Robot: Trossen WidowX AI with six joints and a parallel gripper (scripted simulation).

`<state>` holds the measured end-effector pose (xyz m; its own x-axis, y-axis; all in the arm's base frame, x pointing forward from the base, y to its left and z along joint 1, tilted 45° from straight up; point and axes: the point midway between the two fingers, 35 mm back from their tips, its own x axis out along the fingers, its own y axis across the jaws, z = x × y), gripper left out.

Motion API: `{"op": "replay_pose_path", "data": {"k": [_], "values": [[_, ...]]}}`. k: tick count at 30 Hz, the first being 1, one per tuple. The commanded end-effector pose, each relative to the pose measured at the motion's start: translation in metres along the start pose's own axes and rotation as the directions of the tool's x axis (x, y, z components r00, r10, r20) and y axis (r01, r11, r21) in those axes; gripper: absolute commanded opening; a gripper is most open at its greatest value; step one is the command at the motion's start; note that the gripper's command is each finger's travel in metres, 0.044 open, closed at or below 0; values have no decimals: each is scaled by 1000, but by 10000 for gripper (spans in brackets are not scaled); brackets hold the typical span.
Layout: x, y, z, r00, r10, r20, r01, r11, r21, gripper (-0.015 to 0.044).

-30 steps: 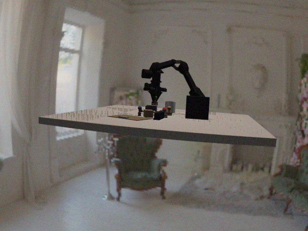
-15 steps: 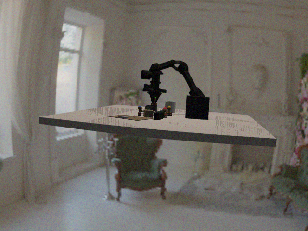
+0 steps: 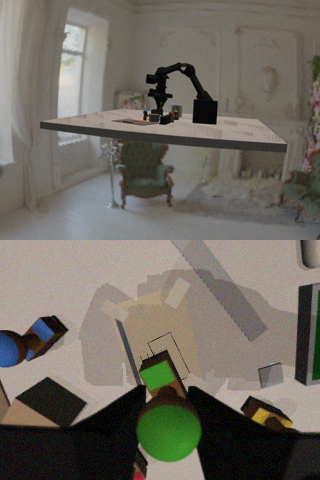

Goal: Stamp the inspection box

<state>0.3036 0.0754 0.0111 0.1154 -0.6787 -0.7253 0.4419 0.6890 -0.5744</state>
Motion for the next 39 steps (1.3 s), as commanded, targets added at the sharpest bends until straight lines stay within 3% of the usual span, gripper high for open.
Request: {"op": "replay_pose_path", "data": {"k": [1, 39], "values": [[4, -1, -1, 1000, -6, 1, 6, 1000, -8, 0], [29, -2, -1, 1000, -7, 2, 7, 1000, -13, 0]]}}
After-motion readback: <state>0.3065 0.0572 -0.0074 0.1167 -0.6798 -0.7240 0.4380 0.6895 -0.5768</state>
